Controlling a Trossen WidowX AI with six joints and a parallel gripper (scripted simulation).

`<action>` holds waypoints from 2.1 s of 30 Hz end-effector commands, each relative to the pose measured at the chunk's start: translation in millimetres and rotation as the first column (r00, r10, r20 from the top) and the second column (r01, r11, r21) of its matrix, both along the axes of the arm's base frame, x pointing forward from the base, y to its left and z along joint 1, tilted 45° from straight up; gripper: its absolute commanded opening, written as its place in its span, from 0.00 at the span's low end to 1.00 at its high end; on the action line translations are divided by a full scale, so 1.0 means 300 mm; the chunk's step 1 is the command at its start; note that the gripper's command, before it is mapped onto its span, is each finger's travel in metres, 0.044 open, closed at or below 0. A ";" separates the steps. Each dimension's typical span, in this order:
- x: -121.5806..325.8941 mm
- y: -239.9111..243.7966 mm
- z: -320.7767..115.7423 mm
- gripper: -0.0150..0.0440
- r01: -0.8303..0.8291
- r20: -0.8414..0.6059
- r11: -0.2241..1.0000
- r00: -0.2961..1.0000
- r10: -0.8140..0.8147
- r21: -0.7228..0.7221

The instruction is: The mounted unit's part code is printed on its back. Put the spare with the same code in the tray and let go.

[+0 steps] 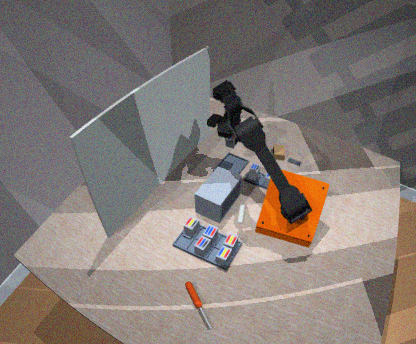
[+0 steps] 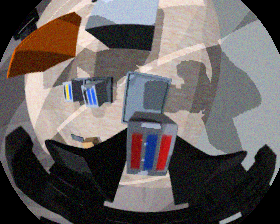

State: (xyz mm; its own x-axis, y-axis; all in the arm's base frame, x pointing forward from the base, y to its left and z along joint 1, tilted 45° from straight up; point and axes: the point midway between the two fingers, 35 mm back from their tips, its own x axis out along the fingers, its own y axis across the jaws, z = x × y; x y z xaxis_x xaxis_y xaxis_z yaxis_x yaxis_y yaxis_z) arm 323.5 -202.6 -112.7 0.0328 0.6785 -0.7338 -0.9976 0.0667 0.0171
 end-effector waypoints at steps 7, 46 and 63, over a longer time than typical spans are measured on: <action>0.001 0.022 -0.022 0.25 0.006 -0.003 1.000 1.000 -0.006 0.005; 0.005 0.101 -0.104 0.25 0.006 -0.002 1.000 1.000 -0.006 0.006; 0.004 0.136 -0.138 0.25 0.006 -0.001 1.000 1.000 -0.006 0.008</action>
